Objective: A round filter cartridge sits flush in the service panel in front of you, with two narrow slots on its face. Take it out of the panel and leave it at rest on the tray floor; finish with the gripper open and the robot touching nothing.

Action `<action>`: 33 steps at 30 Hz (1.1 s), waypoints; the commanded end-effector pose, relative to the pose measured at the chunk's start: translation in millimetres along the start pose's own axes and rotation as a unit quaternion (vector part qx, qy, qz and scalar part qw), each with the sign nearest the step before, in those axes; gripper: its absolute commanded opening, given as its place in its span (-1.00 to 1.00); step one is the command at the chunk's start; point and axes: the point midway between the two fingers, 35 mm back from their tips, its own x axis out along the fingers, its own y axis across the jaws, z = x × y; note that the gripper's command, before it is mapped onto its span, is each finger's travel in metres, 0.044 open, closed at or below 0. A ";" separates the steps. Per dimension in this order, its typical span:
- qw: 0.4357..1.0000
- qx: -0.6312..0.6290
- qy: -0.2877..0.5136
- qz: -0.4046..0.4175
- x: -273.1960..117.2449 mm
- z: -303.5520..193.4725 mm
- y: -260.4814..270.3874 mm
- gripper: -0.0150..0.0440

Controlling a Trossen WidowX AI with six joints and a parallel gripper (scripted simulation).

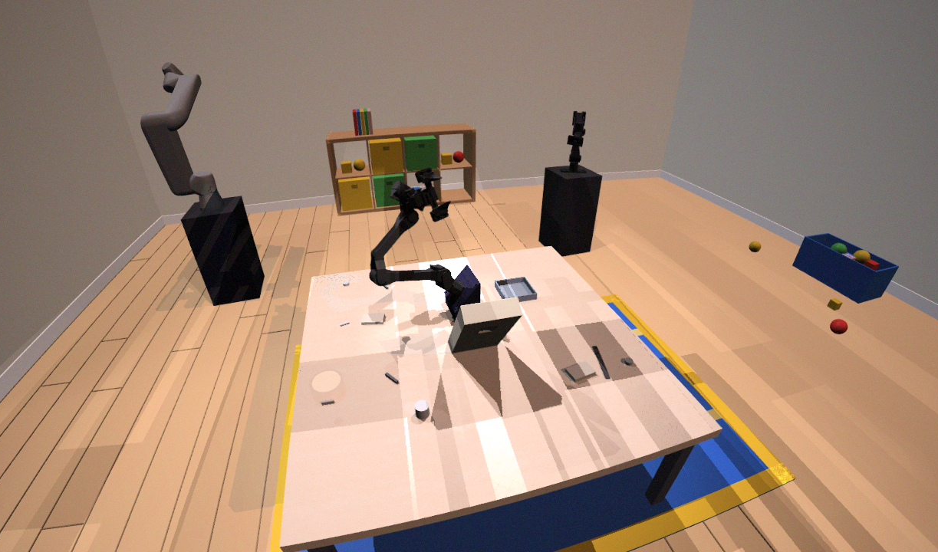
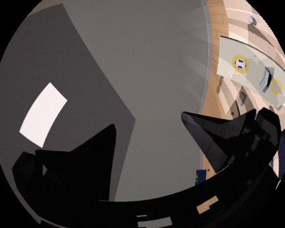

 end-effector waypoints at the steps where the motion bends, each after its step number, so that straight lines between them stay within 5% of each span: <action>1: 1.000 -0.007 -0.002 -0.003 1.7 -0.5 -1.5 0.78; 6: 0.977 -0.186 -0.033 -0.097 46.5 -6.7 -49.5 0.33; 12: 0.882 -0.399 -0.022 -0.248 94.9 4.0 -134.7 -0.15; 25: 0.567 -0.620 0.177 -0.512 102.1 65.4 -320.6 -0.15; 33: 0.557 -0.622 0.186 -0.517 100.4 67.4 -325.6 -0.15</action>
